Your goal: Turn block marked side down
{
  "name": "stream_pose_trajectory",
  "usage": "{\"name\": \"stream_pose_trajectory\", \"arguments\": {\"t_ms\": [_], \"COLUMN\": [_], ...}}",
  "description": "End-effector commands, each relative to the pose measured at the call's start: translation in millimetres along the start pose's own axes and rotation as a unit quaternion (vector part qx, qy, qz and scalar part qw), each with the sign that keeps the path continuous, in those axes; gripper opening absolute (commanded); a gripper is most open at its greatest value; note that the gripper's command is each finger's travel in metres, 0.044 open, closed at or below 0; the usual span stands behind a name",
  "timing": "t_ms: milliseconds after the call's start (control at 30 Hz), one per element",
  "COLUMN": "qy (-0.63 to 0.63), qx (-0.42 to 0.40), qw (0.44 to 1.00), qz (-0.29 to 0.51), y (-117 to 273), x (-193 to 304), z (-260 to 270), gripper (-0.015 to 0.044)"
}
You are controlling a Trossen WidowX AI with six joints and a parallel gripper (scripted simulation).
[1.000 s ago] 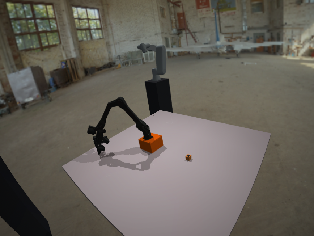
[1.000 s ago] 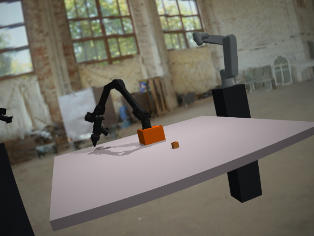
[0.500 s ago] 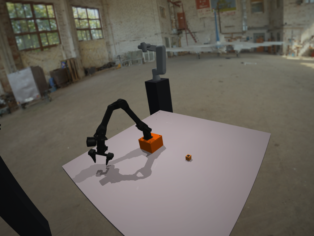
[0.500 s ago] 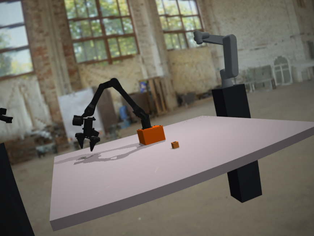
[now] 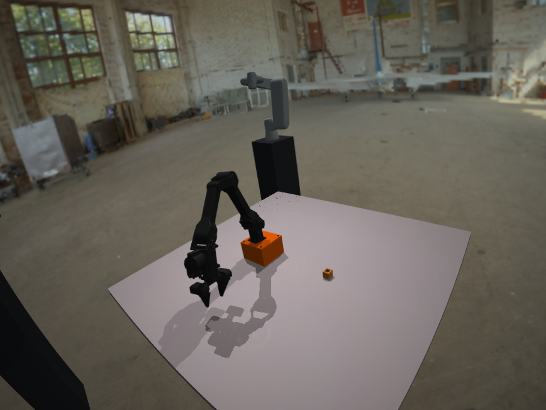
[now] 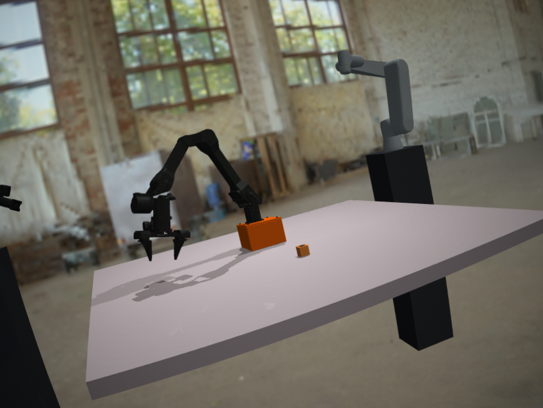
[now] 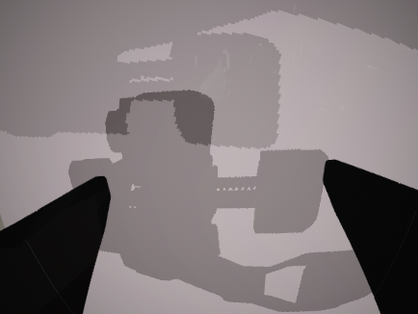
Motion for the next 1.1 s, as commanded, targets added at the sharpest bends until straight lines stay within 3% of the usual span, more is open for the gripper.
{"name": "stream_pose_trajectory", "arguments": {"t_ms": [0, 167, 333, 600, 933, 1067], "qy": [0.092, 0.251, 0.489, 0.785, 0.973, 0.978], "qx": [0.001, 0.006, 0.004, -0.002, -0.012, -0.013], "qw": [0.996, 0.967, 0.87, 0.608, 0.185, 0.156], "qz": [0.018, 0.039, 0.067, 0.116, 0.139, 0.14], "y": [7.2, 14.9, 35.1, 66.7, 109.3, 112.0], "x": [37.1, 94.4, 186.0, 300.1, 386.4, 390.2], "z": [3.5, 1.1, -20.2, -95.1, -215.2, -223.6], "gripper": [0.044, 0.044, 0.044, 0.044, 0.044, 0.044]}}
Point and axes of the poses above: the point midway between the two fingers, 35 mm back from their tips, its own y axis back along the fingers, its own z axis across the jaws, x = y × z, the point moved 2 cm from there along y, back along the fingers, and after that the axes turned 11 degrees about y, right-handed, at the moved point
